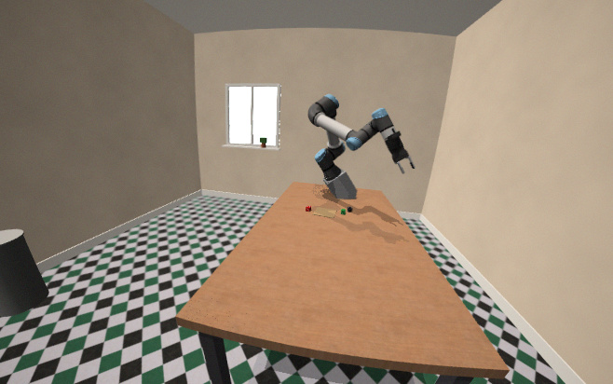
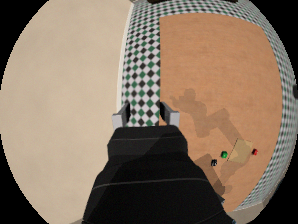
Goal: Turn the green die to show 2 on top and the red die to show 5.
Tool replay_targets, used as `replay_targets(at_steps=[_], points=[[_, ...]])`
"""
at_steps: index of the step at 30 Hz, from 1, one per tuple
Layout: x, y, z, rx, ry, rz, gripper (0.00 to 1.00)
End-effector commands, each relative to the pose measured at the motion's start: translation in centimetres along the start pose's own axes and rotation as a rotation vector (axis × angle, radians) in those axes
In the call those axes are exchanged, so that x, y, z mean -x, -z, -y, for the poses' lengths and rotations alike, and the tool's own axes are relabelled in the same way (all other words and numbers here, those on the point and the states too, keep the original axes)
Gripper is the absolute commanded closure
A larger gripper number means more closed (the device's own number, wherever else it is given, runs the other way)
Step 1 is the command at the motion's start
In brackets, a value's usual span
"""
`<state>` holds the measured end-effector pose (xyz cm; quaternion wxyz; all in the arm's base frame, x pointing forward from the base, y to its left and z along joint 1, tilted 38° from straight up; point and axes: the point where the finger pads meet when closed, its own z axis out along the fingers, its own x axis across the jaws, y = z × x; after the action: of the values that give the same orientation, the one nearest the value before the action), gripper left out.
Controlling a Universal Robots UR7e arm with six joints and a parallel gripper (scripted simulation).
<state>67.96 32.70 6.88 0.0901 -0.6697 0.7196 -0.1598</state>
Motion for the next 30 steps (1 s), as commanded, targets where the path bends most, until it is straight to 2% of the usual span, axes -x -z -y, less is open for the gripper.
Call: replay_targets(at_steps=[1,21,26,30], points=[[0.1,0.1,0.0,-0.002,0.0,0.001,0.0],[-0.2,0.1,0.1,-0.002,-0.006,-0.001,0.0],[-2.7,0.4,0.4,-0.006,-0.059,-0.02,0.0],[-7.1,0.9,0.8,-0.015,-0.156,-0.053,0.0]])
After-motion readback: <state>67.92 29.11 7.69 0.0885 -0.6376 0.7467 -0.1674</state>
